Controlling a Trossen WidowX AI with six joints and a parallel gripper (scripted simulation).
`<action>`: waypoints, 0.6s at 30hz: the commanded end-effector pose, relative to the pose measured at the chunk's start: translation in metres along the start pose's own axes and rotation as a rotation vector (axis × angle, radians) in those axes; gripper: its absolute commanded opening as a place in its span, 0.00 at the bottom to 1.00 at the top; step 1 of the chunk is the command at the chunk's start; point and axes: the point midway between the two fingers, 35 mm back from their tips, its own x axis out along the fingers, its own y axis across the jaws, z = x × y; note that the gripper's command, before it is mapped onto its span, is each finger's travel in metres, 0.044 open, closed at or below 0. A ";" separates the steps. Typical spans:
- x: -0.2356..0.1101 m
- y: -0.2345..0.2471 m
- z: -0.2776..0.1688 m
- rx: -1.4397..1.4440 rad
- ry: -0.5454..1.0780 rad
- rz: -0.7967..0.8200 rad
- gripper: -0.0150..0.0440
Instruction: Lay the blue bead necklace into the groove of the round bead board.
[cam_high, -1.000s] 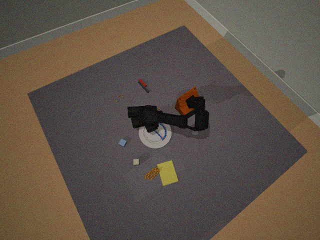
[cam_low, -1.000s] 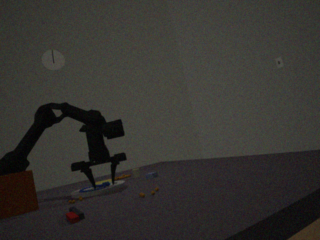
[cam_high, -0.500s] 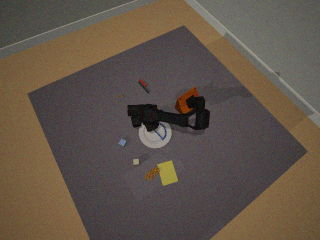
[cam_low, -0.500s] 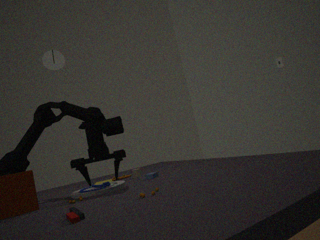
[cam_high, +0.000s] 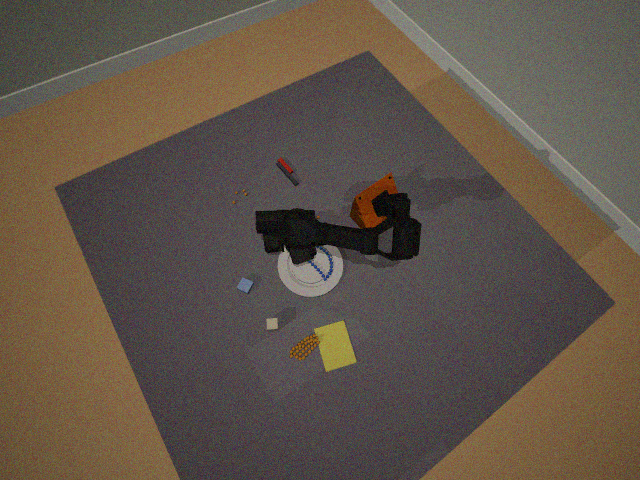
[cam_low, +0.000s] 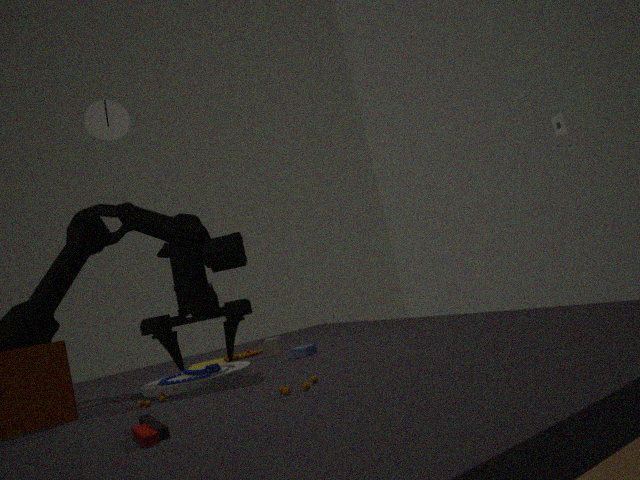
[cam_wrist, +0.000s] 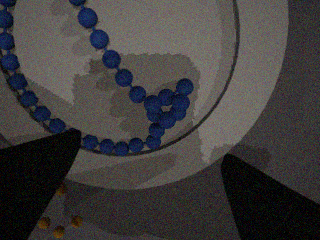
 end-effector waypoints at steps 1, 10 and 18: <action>-0.005 0.007 0.015 0.285 0.000 -0.004 0.73; -0.014 0.028 0.050 1.079 -0.001 -0.004 0.46; -0.018 0.043 0.070 1.468 -0.001 -0.002 0.46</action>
